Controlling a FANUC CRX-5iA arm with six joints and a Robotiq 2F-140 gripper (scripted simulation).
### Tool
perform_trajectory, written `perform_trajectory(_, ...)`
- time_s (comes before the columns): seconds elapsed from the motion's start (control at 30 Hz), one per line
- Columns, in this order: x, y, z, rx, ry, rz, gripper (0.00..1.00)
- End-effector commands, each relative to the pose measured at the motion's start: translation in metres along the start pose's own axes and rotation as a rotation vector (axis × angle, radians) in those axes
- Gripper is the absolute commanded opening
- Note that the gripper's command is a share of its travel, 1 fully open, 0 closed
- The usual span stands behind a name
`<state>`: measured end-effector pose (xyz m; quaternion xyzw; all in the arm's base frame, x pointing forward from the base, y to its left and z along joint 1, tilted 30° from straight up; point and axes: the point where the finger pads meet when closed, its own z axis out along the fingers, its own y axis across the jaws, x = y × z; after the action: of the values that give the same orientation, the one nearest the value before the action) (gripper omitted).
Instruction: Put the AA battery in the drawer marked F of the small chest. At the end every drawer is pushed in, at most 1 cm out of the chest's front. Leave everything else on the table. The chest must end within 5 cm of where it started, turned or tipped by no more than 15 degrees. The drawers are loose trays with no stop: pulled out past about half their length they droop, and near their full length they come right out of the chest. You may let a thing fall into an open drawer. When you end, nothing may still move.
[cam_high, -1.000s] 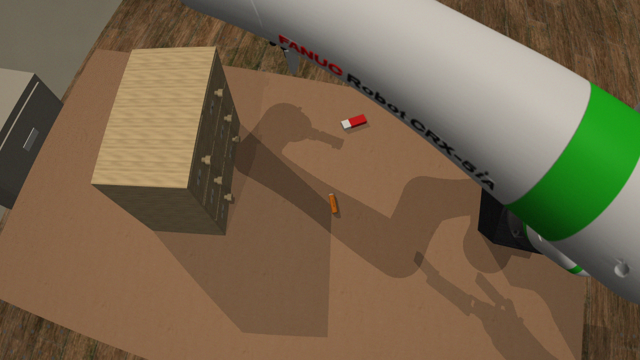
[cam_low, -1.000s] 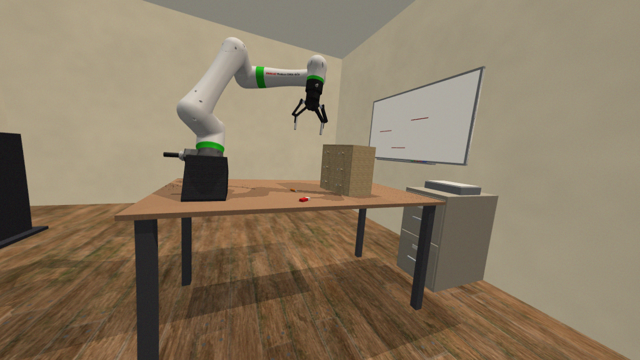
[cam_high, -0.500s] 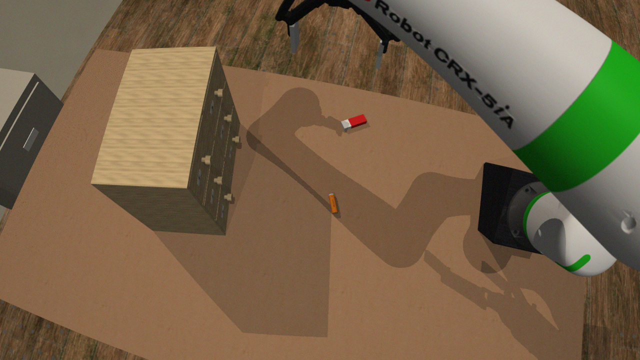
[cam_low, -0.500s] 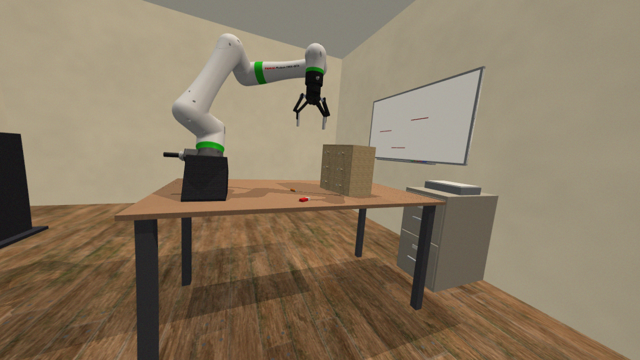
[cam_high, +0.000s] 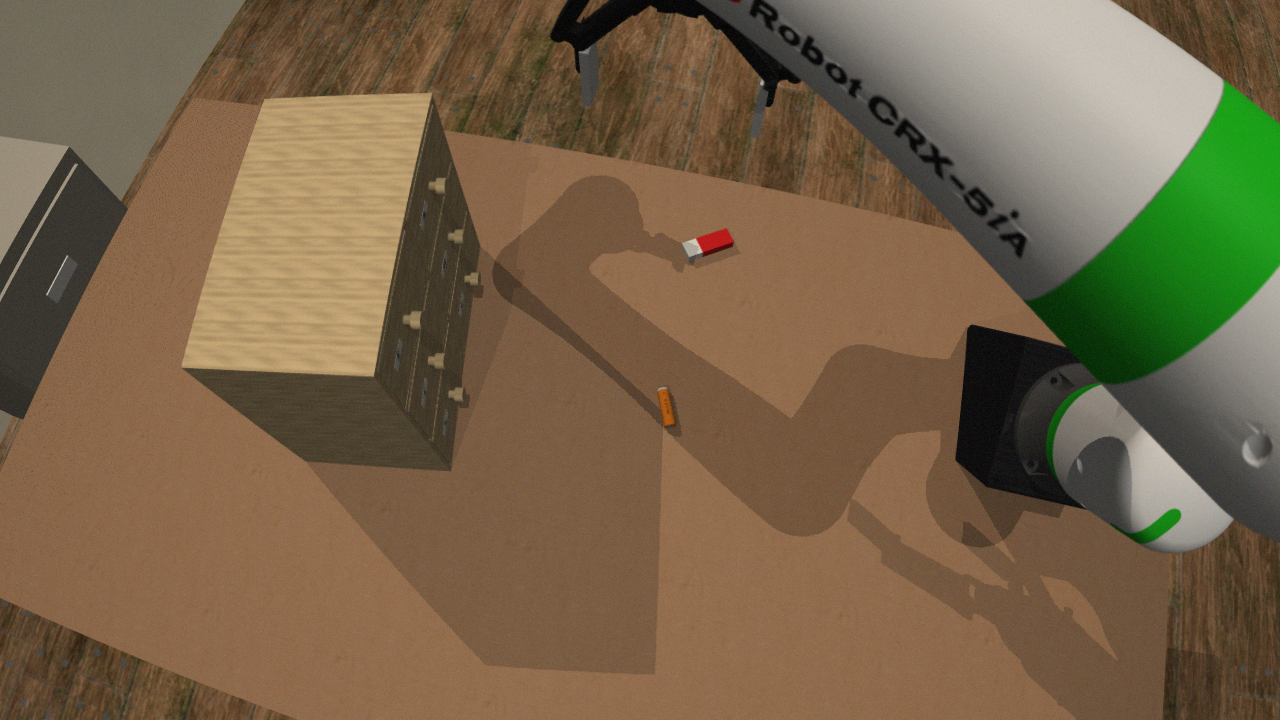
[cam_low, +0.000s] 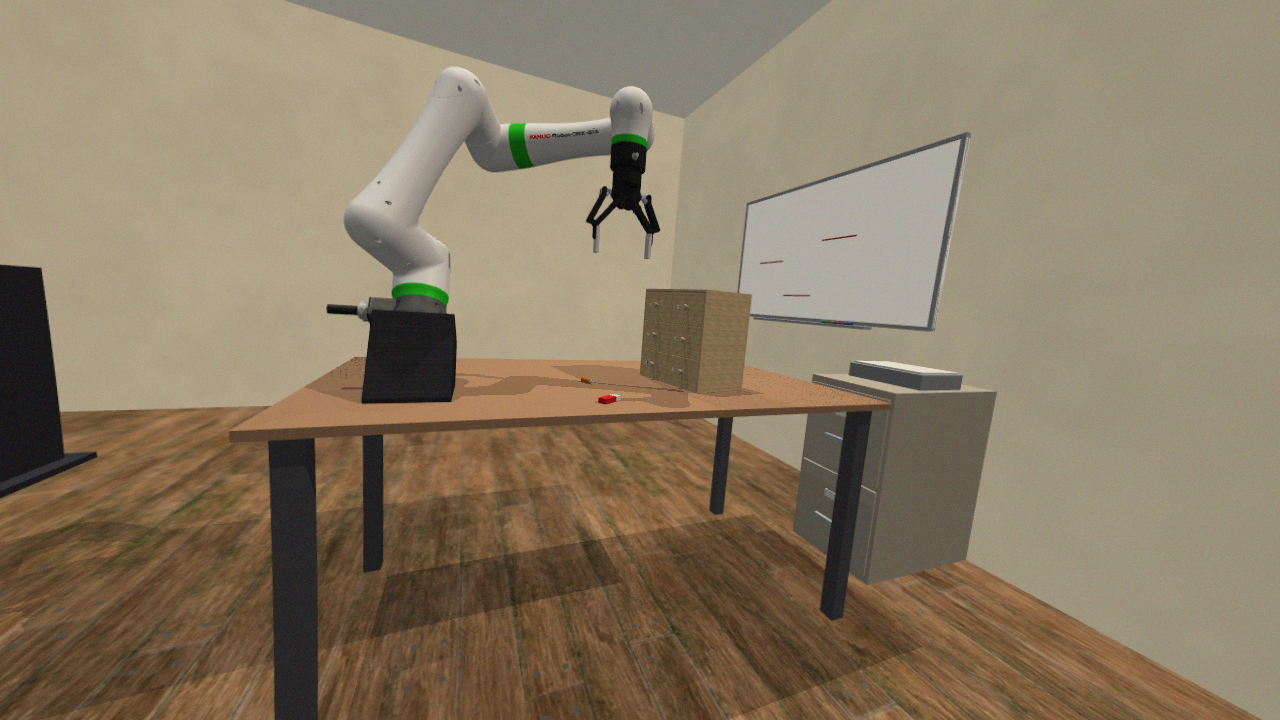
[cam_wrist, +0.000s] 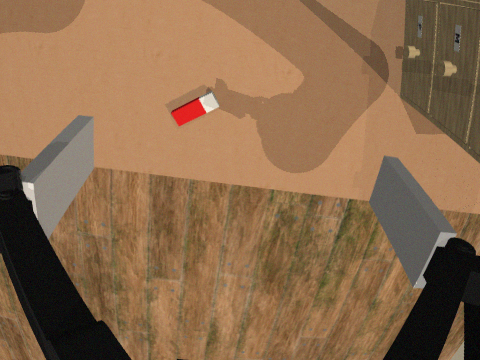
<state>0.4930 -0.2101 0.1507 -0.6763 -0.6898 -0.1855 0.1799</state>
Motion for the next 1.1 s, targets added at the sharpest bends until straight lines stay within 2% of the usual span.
perform_trajectory(0.0, 0.000, 0.000, 0.000, 0.000, 0.000, 0.000, 1.00)
perform_trajectory(0.6, 0.001, 0.001, 0.002, 0.000, 0.000, 0.026, 1.00)
perform_trajectory(1.07, 0.009, 0.008, 0.020, 0.000, 0.000, 0.228, 1.00)
